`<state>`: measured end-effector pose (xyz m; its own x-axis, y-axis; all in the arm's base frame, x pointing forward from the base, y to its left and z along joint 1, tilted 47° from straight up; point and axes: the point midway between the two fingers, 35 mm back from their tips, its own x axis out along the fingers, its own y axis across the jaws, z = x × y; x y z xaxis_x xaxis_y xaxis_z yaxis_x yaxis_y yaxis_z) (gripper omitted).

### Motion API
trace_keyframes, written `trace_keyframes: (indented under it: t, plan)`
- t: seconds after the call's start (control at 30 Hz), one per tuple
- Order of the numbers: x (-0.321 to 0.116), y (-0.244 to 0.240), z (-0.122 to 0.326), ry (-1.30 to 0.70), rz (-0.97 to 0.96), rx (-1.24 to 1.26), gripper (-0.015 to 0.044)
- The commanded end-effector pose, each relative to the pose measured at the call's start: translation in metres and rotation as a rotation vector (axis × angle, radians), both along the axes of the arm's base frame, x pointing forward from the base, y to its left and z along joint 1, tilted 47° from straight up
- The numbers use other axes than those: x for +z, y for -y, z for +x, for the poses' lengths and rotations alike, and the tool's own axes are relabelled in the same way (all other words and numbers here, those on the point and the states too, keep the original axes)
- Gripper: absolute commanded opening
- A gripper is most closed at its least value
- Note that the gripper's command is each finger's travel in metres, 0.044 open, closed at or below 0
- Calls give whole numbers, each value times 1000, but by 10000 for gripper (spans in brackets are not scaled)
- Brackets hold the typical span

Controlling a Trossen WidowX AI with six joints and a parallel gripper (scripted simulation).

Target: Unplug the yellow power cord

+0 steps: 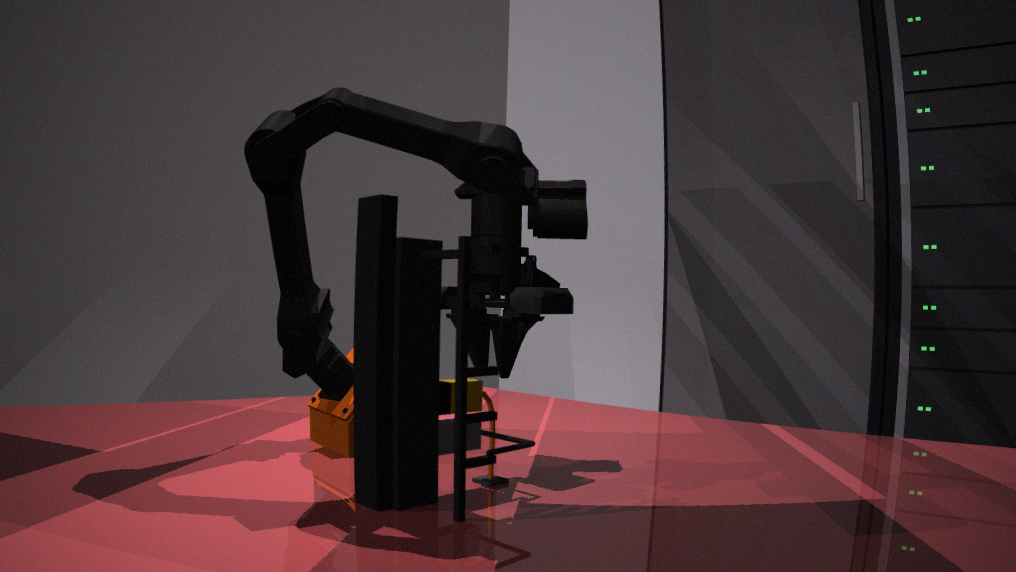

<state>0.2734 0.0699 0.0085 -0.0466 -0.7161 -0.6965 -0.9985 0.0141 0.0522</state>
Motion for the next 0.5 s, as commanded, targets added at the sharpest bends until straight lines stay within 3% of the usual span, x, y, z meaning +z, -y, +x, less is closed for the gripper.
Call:
trace_keyframes:
  t: [0.0, 0.47]
  plan:
    - [3, 5, 0, -9, -6, 4, 160]
    - [20, 21, 1, -9, -7, 4, 160]
